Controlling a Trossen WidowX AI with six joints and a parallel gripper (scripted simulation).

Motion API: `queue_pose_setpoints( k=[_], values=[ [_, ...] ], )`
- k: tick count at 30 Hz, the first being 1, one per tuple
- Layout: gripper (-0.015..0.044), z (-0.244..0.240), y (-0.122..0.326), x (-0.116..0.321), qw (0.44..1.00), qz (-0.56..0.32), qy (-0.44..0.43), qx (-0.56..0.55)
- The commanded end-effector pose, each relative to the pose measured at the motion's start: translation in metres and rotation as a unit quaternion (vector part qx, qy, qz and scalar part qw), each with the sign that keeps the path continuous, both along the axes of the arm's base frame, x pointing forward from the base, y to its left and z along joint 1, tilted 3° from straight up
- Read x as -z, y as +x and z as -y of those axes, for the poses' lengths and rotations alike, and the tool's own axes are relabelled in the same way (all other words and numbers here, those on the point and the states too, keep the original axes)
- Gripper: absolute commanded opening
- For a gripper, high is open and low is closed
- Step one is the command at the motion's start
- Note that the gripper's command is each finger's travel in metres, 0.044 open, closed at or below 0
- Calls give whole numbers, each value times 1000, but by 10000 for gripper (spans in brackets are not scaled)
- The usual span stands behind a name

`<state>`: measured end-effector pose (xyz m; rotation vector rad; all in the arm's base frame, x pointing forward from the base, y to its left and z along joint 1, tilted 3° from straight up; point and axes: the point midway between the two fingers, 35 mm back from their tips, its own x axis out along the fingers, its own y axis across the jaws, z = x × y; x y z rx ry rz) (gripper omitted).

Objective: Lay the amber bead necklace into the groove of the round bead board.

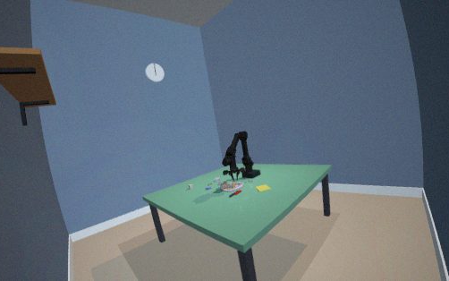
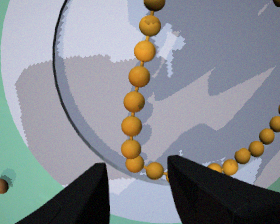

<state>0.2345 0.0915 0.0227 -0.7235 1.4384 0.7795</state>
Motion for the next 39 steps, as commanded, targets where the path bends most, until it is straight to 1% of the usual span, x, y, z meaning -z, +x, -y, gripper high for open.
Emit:
queue_pose_setpoints(
  k=[1,19,25,29,30,39],
  values=[
    [120,0,1,0,1000,2,1,0],
    [120,0,-3,28,1000,-3,-1,-3],
    [120,0,-3,29,1000,-3,-2,-3],
    [15,0,-1,27,1000,-1,0,-2],
    [0,0,-1,27,1000,-1,0,-2],
    [0,0,-1,27,1000,-1,0,-2]
  ],
)
